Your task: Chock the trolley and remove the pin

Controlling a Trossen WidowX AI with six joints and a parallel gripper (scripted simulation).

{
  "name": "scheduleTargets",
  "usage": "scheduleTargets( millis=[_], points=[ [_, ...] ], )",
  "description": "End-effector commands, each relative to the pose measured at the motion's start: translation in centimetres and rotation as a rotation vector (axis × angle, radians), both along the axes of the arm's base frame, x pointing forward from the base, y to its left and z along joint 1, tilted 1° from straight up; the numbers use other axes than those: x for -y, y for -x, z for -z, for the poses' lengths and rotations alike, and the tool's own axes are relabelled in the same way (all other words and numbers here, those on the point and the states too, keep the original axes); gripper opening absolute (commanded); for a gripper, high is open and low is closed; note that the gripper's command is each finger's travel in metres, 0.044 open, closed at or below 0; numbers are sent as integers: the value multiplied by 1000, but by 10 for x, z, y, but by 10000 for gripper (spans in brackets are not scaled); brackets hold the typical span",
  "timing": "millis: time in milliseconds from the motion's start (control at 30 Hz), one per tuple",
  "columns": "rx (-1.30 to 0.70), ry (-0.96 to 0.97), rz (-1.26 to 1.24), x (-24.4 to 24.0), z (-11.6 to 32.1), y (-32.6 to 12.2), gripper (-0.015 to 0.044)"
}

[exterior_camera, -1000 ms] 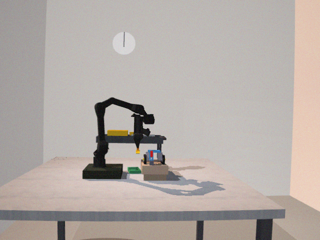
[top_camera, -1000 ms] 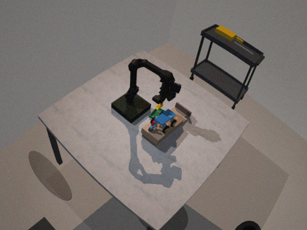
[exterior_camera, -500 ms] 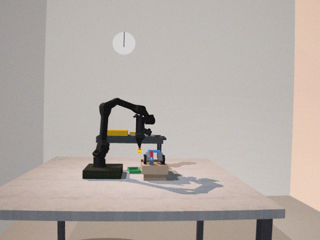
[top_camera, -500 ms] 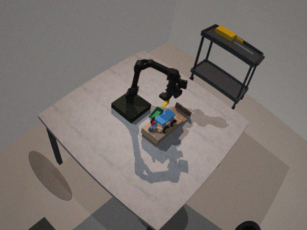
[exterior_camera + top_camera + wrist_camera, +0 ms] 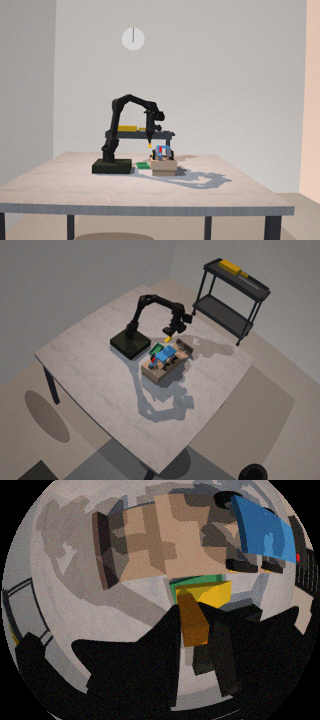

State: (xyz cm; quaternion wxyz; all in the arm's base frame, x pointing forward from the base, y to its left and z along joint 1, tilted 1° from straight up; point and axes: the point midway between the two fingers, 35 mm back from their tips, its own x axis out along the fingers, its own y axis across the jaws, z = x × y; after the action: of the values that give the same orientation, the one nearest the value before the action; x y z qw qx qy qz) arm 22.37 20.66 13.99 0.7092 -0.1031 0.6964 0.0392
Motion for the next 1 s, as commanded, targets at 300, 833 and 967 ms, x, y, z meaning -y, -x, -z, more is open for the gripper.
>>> scheduleTargets(
  millis=[300,833,967],
  points=[
    [7,3,0,-6,5,-23,0],
    [7,3,0,-3,46,-24,0],
    [7,3,0,-2,56,-25,0]
  ],
)
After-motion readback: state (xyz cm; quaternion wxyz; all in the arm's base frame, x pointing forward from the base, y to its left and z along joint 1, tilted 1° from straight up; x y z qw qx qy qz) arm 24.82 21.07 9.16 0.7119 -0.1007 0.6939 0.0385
